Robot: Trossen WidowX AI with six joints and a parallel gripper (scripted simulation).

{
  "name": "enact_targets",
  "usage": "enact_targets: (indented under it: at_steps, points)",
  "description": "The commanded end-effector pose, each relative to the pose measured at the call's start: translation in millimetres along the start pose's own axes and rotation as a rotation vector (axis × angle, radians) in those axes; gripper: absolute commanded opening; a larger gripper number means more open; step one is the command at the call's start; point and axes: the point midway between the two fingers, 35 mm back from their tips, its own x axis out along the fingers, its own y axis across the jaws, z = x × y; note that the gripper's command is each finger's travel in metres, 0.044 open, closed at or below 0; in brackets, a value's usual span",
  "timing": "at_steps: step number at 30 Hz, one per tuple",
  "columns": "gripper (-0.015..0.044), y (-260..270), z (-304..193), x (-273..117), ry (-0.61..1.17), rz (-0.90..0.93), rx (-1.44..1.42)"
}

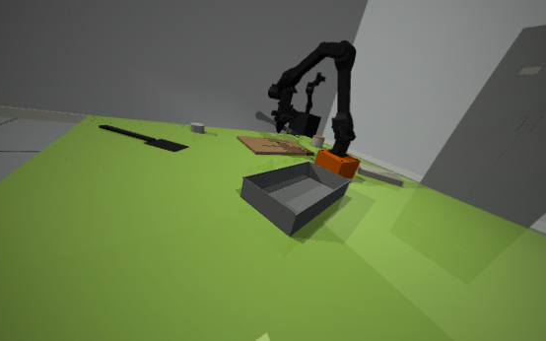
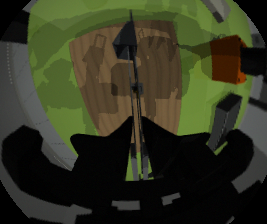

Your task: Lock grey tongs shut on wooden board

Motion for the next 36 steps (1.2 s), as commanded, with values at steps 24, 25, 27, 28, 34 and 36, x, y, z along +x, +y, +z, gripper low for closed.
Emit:
enact_targets:
  at_steps: [24, 25, 27, 28, 34, 36]
  points:
    - [-0.0124, -3.1, 1.9, 34.2, -0.001, -0.002, 0.000]
    - [-0.0097, -3.1, 1.9, 34.2, -0.001, -0.002, 0.000]
    - [-0.0045, -3.1, 1.9, 34.2, -0.001, -0.002, 0.000]
    - [-0.0019, -3.1, 1.9, 34.2, -0.001, -0.002, 0.000]
    - [0.0139, -3.1, 1.9, 34.2, -0.001, -0.002, 0.000]
    - [0.0191, -3.1, 1.9, 34.2, -0.001, -0.002, 0.000]
